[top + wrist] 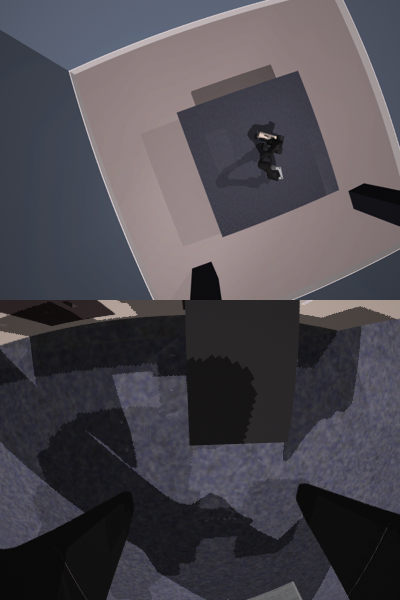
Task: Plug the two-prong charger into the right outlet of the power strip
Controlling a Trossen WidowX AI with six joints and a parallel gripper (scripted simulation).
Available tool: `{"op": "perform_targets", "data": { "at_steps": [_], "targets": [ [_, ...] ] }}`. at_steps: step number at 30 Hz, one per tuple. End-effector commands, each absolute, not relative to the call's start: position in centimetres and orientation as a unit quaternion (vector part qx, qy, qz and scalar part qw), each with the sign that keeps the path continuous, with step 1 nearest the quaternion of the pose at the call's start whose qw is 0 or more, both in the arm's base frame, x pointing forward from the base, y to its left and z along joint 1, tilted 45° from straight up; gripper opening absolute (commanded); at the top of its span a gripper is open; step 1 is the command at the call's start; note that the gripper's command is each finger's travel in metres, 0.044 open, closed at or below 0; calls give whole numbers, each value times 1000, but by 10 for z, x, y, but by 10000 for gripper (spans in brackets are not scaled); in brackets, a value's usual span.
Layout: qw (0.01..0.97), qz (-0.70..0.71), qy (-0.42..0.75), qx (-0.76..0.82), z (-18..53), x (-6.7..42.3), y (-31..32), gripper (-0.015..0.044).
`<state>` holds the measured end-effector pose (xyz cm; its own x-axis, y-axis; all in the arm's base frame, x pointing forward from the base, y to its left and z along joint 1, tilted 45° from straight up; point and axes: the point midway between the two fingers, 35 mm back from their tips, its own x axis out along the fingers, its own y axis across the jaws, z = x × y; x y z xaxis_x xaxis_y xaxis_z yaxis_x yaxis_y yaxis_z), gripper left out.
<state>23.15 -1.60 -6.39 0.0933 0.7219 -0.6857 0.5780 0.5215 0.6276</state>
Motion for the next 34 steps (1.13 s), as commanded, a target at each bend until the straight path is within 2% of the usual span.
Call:
{"op": "perform_targets", "data": {
  "at_steps": [1,14,34],
  "targets": [
    [555,63,670,488,-63,227,-13,440],
    [728,-85,476,486,-17,232,-79,440],
    [730,-87,472,486,-16,232,-80,440]
  ]
}}
